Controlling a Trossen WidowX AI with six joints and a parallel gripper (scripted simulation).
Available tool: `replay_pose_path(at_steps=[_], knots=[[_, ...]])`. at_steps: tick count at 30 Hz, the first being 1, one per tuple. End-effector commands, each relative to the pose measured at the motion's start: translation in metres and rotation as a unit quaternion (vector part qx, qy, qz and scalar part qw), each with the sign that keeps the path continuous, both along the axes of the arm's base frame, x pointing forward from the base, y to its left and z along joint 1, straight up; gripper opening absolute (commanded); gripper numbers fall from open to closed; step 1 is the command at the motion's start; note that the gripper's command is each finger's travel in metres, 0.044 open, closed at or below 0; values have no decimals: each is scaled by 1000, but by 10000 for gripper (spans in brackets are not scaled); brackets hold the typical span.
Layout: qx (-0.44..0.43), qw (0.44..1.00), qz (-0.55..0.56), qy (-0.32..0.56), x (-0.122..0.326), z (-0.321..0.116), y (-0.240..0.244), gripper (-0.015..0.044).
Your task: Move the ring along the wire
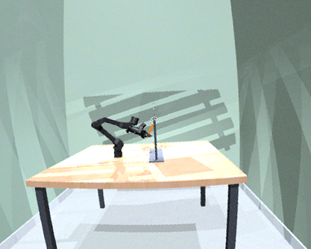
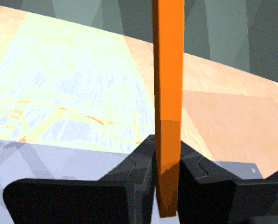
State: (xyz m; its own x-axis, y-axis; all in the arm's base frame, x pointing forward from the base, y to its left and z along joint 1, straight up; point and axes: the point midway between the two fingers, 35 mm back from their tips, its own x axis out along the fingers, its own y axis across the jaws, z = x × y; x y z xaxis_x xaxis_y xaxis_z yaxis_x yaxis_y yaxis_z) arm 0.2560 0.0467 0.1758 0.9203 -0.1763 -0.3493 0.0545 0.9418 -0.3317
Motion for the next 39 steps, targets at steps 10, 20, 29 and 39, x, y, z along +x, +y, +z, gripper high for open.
replay_pose_path(at_steps=[10, 20, 29, 39], knots=[[99, 995, -2, 5, -1, -4, 34, -150], [136, 991, -1, 8, -3, -4, 53, -150], [146, 989, -1, 8, -3, -4, 65, -150], [149, 989, -1, 8, -4, -4, 75, -150]])
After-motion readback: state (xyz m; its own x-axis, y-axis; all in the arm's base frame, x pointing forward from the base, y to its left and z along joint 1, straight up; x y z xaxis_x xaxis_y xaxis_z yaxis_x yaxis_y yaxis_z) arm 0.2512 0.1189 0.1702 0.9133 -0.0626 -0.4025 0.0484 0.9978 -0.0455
